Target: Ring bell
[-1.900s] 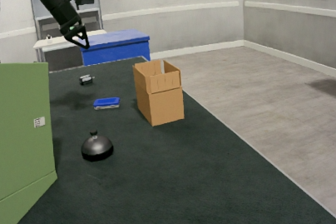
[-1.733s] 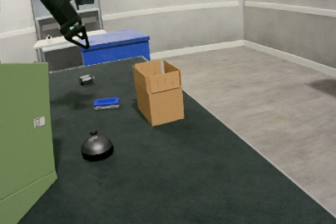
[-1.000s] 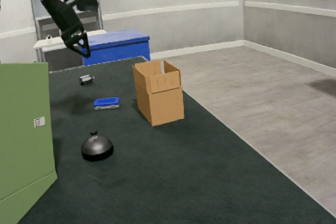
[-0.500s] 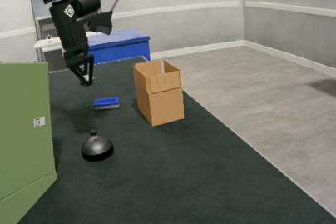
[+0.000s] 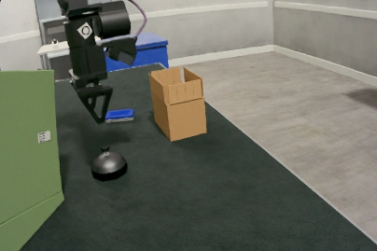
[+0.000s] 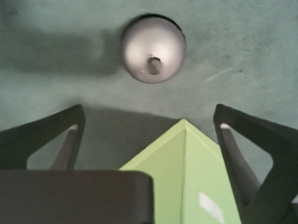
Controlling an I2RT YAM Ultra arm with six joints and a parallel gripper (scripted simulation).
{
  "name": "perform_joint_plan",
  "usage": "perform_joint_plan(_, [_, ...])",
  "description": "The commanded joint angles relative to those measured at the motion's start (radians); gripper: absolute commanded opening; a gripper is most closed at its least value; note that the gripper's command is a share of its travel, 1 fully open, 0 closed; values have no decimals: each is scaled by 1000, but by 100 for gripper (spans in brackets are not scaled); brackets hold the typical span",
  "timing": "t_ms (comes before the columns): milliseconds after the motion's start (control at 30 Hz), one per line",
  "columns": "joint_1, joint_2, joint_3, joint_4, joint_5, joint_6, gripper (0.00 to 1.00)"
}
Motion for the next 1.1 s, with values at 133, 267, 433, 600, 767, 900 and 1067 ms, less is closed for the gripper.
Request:
perform_joint_plan(133, [-30,-3,44,-24,-26,-121,100])
perform_joint_plan(267, [-31,-2,46,-26,-28,-123,100])
perform_joint_plan(433, [-31,-2,46,-27,-25,-124,0])
perform_joint_plan(600, [-31,-2,46,-27,-26,-124,0])
perform_joint_plan(767, [-32,-2,46,-27,-26,-124,0])
perform_joint_plan(900, [-32,-2,46,-27,-26,-124,0])
perform_joint_plan(1067, [-32,-2,46,-27,-26,-124,0])
